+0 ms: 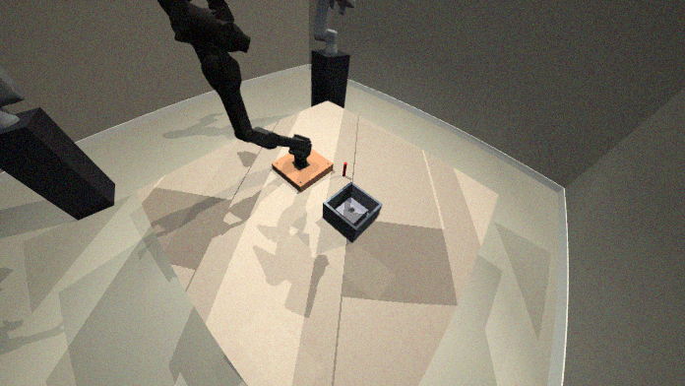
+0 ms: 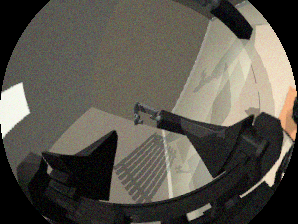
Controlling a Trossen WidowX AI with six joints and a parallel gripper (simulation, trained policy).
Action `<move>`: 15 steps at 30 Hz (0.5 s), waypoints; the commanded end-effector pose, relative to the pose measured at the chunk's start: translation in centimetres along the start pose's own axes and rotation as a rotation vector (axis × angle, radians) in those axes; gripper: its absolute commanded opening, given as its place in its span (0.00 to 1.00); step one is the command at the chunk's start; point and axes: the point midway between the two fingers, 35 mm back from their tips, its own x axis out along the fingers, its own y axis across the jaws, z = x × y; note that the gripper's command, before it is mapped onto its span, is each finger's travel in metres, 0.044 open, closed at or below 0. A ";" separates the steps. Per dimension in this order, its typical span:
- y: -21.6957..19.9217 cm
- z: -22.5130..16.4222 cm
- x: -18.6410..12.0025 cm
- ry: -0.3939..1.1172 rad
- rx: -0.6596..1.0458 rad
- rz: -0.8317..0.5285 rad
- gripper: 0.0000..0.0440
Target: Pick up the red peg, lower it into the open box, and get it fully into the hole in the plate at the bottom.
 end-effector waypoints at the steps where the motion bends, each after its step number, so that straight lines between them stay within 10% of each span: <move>1: -0.2 0.8 0.3 -0.018 0.010 -0.001 0.96; 15: -5.5 16.8 1.5 -0.406 0.307 -0.013 1.00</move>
